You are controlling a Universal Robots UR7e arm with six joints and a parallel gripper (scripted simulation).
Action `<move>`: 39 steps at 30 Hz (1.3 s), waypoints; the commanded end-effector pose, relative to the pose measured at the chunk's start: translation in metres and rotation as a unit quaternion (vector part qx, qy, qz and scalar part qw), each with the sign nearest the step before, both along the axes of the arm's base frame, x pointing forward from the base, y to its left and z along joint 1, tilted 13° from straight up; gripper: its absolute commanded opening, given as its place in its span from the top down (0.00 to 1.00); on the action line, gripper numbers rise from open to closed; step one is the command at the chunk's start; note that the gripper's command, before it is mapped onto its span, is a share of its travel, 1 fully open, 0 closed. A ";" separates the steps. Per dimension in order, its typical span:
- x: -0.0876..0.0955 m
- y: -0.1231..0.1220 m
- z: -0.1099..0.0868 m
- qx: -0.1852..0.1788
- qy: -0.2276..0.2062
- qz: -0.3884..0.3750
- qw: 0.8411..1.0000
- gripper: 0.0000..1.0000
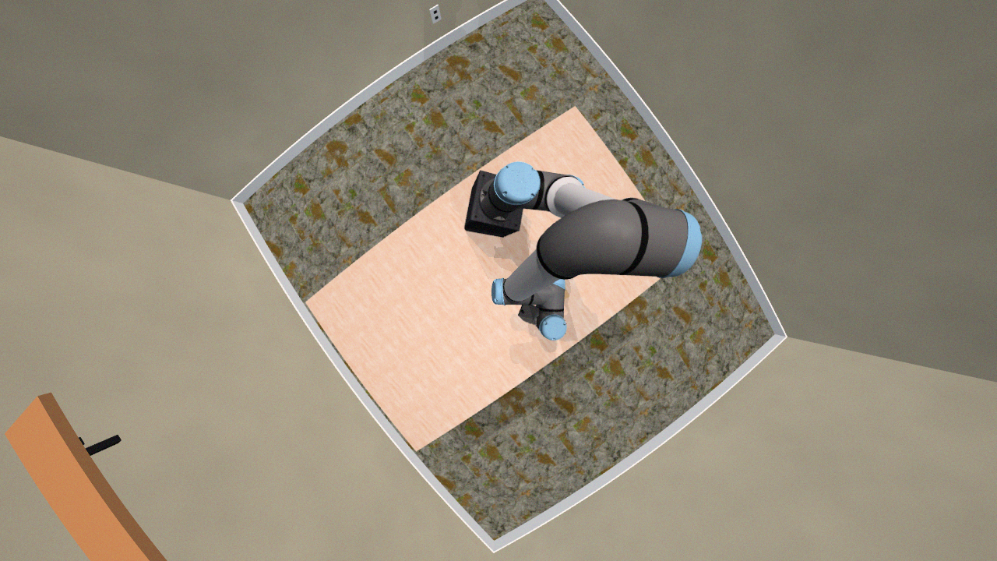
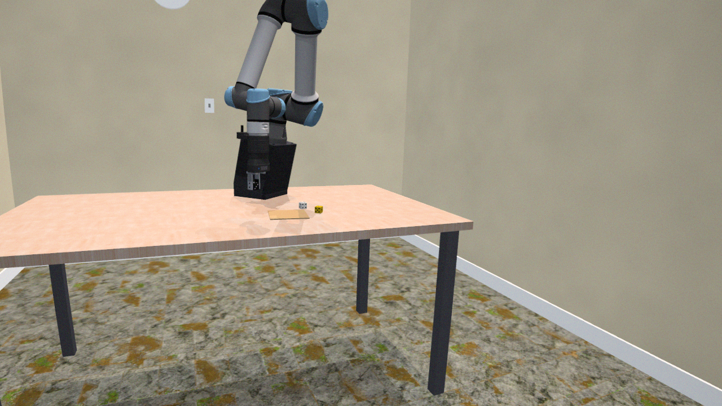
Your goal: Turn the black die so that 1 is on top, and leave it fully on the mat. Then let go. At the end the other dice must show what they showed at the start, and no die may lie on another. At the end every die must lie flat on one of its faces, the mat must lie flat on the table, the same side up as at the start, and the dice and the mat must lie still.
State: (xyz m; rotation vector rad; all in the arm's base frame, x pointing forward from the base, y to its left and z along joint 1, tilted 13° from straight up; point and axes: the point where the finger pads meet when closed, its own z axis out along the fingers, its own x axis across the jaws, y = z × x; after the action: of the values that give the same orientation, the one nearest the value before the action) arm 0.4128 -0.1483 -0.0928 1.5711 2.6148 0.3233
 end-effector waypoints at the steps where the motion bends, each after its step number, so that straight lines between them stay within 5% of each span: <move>1: 0.000 0.000 0.000 -0.001 -0.001 0.002 1.000 0.51; 13: 0.001 0.002 0.001 -0.008 -0.006 0.040 0.999 0.51; 27: 0.002 0.010 0.002 -0.031 -0.025 0.174 0.984 0.51; 39: 0.006 0.024 0.006 -0.066 -0.054 0.372 0.924 0.51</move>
State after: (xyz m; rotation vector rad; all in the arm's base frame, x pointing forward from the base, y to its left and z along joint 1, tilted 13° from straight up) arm 0.4175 -0.1274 -0.0883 0.6095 2.9309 0.2545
